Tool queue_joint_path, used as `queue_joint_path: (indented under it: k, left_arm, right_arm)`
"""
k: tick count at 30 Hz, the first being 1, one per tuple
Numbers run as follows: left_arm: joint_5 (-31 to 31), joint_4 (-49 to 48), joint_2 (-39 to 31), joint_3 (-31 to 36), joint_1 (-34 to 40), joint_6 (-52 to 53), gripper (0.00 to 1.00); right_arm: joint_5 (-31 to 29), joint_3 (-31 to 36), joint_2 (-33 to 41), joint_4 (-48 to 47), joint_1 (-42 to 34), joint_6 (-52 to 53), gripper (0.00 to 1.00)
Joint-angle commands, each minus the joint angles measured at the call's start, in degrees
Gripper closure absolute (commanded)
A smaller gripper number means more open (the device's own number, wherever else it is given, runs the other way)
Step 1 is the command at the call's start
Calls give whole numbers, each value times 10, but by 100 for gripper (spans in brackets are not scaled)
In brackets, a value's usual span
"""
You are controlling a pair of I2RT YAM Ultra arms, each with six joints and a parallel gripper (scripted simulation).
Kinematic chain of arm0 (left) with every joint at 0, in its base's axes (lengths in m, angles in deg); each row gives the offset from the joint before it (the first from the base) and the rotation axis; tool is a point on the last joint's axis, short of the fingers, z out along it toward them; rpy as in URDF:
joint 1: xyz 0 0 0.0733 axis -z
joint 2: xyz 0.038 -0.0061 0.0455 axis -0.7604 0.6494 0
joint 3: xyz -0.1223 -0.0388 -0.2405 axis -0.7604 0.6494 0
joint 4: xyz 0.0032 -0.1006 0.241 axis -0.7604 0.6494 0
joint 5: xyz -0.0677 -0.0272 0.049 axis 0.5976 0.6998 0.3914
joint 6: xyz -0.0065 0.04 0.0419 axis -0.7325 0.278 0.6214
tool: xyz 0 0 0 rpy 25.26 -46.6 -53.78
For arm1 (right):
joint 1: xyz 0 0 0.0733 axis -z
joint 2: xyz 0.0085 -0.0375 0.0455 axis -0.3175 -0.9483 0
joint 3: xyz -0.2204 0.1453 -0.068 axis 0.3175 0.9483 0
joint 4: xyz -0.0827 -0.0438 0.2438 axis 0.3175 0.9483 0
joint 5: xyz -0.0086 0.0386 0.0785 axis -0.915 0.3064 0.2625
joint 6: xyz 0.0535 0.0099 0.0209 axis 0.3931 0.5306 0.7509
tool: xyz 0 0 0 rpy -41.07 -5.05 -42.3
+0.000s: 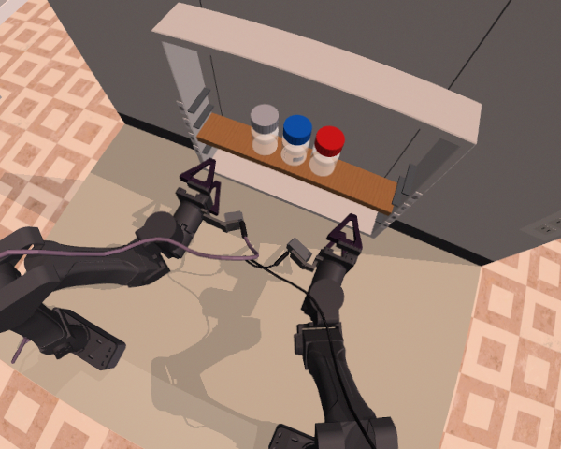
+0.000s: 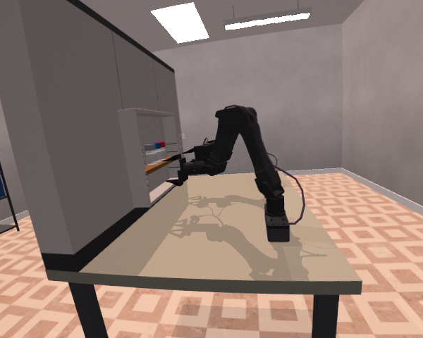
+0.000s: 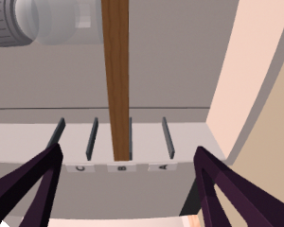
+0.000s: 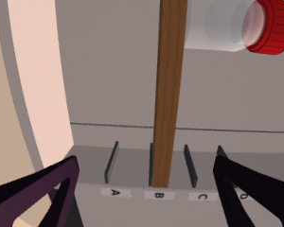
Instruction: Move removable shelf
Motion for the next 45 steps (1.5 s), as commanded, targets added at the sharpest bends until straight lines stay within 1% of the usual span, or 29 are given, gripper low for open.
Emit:
queue_joint_path:
  k: [1,45]
  left_arm:
    - [-4,-6,10,-24,1,-2,0]
    - [35,40,79,-139,-37,-2,0]
  right_arm:
    - [-3,-16,-4,-17,-4,2,0]
    - [28,-134,-83,20,28,2,0]
